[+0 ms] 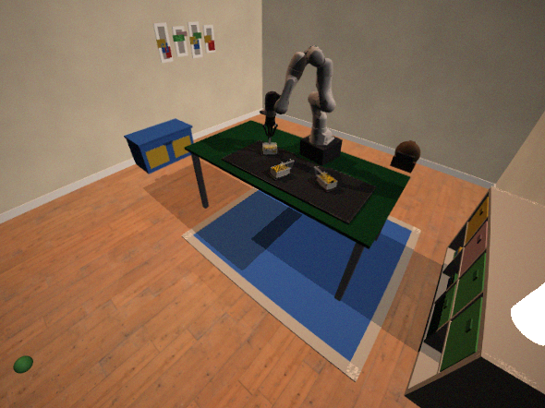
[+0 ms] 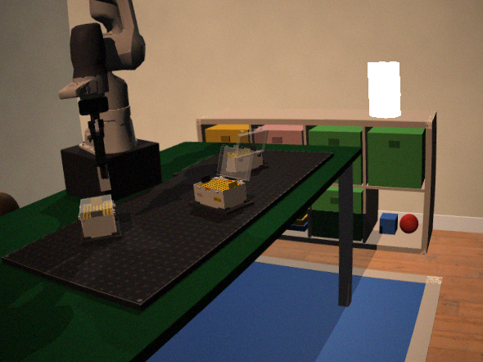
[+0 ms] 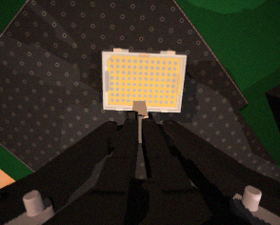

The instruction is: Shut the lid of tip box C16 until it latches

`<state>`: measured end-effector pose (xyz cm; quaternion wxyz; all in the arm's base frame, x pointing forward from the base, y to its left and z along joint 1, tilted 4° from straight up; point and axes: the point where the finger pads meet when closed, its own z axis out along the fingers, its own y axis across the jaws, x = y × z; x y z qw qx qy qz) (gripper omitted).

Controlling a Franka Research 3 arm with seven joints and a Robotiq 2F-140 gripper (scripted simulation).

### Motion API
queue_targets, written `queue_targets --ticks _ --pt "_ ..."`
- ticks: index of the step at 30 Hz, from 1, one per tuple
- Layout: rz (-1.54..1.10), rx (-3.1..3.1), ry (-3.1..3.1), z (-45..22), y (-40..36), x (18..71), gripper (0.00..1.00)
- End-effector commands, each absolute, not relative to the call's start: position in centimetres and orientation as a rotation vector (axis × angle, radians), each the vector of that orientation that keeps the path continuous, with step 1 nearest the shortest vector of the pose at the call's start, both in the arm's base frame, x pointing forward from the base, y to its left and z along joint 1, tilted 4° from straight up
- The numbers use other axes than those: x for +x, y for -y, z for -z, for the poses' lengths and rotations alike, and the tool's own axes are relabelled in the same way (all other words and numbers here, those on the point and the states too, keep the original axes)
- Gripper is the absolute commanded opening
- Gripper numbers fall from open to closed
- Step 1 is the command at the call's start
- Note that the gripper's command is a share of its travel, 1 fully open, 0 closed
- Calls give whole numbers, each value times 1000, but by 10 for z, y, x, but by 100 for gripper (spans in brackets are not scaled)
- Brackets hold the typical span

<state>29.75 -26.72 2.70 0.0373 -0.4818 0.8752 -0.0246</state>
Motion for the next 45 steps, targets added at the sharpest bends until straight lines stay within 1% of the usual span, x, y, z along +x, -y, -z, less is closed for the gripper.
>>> queue_targets --ticks 1,12,45 --pt "55 -1421 -2725 -31 264 293 0" --pt "55 -1421 -2725 -45 264 292 0" --pt "55 -1421 -2725 -45 264 292 0"
